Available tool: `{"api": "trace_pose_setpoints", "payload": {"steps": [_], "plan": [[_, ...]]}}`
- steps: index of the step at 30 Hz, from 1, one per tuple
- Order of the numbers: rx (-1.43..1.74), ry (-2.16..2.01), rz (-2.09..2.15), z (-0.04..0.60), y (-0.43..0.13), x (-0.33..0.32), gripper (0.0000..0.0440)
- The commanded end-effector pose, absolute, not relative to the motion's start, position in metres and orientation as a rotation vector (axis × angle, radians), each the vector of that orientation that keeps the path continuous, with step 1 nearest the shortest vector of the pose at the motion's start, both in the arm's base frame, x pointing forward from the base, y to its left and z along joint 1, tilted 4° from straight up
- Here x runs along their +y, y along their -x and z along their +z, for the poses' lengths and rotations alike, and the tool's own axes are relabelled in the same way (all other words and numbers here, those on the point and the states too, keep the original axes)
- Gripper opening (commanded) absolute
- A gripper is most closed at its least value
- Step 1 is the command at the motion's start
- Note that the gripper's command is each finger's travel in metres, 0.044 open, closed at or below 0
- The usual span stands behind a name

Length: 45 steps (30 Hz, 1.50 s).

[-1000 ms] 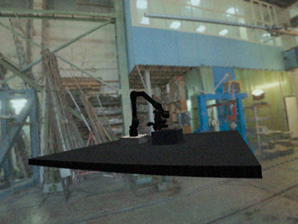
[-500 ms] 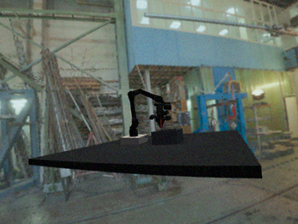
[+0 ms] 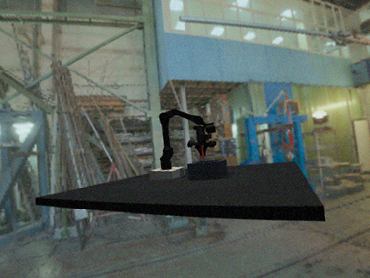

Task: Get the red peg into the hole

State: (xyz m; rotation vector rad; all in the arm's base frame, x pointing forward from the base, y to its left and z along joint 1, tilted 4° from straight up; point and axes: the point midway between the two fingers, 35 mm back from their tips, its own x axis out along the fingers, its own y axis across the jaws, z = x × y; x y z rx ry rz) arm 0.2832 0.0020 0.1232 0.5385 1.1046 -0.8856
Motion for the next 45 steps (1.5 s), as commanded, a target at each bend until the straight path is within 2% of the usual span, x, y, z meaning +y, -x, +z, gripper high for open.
{"api": "trace_pose_setpoints", "payload": {"steps": [1,24,26,32,36,45], "plan": [[1.088,-0.544,-0.898,0.121,-0.295,-0.014,0.0000],[1.200,-0.503,-0.769,0.072,-0.332,-0.066,0.0004],[1.222,-0.497,-0.752,0.066,-0.332,-0.067,0.0034],[1.264,-0.512,-0.728,0.056,-0.335,-0.070,0.0164],[1.271,-0.493,-0.700,0.061,-0.342,-0.076,0.0169],[1.278,-0.525,-0.651,0.073,-0.369,-0.081,0.0392]]}}
